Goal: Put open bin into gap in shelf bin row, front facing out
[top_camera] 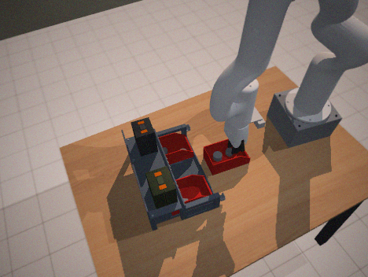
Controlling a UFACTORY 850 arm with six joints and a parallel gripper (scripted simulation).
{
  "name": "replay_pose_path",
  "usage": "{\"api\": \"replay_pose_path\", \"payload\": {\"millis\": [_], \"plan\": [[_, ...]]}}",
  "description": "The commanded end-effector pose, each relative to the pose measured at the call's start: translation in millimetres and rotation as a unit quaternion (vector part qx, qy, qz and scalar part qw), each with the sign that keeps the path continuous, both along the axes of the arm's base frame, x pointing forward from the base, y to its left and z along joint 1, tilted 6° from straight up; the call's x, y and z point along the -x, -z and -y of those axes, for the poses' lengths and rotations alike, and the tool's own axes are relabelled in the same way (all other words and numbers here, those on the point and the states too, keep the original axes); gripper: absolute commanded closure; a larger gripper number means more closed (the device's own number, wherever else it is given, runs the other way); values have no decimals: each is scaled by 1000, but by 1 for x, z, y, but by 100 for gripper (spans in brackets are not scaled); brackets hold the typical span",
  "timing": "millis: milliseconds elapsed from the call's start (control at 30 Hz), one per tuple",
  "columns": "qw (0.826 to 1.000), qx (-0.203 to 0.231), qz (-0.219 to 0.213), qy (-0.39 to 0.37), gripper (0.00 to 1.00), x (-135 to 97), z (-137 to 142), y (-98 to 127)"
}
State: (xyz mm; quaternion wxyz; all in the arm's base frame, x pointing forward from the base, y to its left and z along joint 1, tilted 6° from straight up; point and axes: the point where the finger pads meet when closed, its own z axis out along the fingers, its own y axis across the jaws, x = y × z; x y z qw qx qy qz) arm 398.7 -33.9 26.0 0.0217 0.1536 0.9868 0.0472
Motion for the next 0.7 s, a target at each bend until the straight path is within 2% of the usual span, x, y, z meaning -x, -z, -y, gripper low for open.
{"api": "replay_pose_path", "payload": {"millis": [0,500,533,667], "plan": [[1000,-1,-4,0,71,-1,0,0],[1000,-2,-11,-1,71,-1,0,2],[1000,-1,-6,0,66,-1,0,2],[1000,-1,-6,0,66,-1,0,2]]}}
